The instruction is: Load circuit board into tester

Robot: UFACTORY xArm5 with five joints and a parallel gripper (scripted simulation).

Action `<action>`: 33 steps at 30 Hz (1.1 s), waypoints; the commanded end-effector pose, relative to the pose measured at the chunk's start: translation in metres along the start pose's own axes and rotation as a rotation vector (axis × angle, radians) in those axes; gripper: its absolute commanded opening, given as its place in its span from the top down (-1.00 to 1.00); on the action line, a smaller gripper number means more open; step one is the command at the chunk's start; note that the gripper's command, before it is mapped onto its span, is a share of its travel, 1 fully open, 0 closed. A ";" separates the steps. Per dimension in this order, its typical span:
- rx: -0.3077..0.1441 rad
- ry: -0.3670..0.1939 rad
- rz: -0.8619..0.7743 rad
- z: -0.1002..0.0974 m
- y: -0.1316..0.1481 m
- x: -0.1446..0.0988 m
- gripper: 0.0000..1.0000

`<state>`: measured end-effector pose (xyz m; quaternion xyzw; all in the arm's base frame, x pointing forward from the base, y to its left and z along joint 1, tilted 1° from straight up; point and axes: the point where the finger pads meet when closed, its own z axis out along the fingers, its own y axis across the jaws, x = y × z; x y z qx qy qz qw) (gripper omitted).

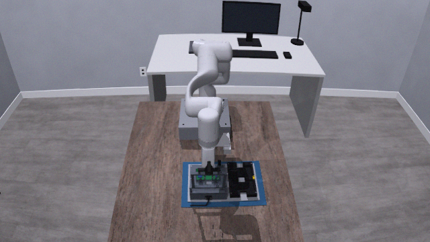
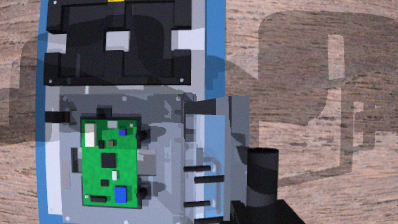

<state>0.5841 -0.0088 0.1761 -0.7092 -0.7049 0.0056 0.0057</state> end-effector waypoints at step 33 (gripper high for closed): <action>-0.004 0.000 0.000 -0.005 -0.010 0.000 1.00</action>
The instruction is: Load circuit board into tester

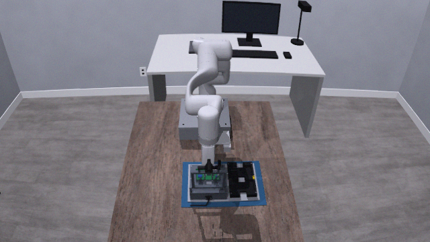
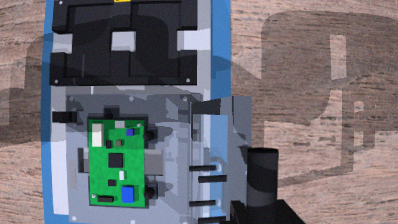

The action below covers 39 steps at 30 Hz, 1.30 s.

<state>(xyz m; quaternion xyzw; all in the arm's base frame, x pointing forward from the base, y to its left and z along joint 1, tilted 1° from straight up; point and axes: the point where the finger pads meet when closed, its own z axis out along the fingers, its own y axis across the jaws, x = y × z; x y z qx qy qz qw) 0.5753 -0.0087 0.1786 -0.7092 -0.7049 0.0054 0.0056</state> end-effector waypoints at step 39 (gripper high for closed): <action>-0.004 0.000 0.000 -0.006 -0.033 0.000 1.00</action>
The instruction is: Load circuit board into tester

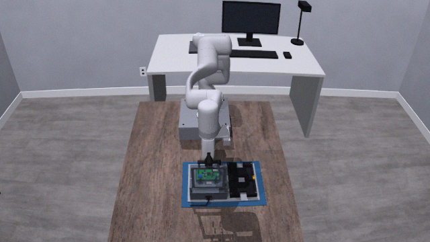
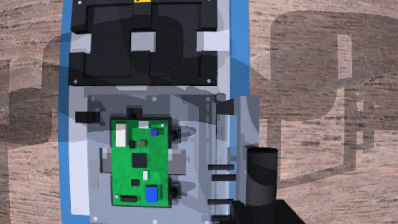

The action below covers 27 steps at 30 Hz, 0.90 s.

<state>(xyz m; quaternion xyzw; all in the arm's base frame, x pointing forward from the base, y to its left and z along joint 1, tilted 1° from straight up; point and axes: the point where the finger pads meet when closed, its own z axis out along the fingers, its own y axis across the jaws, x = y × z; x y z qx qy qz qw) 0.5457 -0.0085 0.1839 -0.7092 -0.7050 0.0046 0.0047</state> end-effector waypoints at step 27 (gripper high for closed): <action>-0.001 0.000 0.000 0.002 -0.040 0.000 1.00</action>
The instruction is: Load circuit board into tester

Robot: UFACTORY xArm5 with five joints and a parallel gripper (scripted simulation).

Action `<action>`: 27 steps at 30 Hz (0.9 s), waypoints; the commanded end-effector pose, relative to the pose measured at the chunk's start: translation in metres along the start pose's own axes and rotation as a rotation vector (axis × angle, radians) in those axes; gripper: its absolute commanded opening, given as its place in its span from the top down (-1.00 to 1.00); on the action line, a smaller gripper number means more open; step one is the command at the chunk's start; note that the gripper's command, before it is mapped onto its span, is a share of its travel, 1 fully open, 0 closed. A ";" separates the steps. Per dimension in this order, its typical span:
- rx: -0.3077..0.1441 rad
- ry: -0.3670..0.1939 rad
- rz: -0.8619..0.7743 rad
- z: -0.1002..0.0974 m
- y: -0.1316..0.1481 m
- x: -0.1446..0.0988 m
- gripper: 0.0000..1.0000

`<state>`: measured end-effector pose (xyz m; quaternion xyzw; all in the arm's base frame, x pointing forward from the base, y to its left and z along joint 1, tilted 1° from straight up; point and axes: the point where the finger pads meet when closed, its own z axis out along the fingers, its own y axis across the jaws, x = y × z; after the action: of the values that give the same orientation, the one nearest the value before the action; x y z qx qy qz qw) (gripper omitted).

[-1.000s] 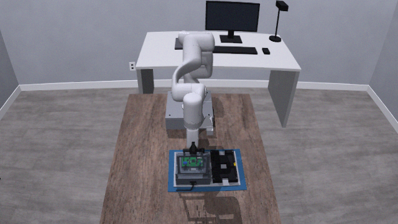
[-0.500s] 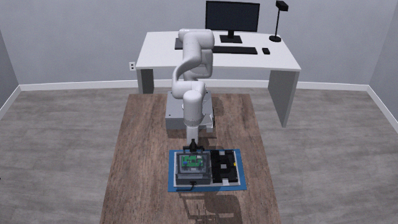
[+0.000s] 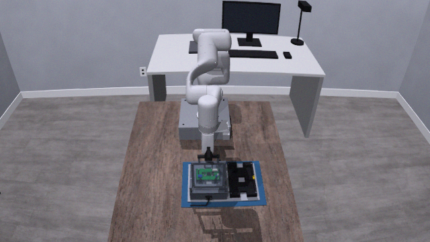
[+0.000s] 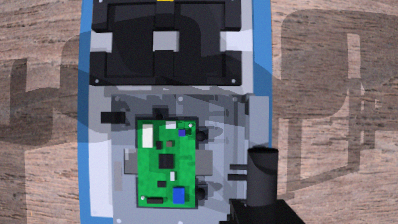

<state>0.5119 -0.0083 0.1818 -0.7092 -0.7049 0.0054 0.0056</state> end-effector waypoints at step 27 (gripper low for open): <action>-0.004 0.000 0.000 0.012 -0.047 0.000 1.00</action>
<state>0.4710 -0.0082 0.1714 -0.7092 -0.7049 0.0057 0.0058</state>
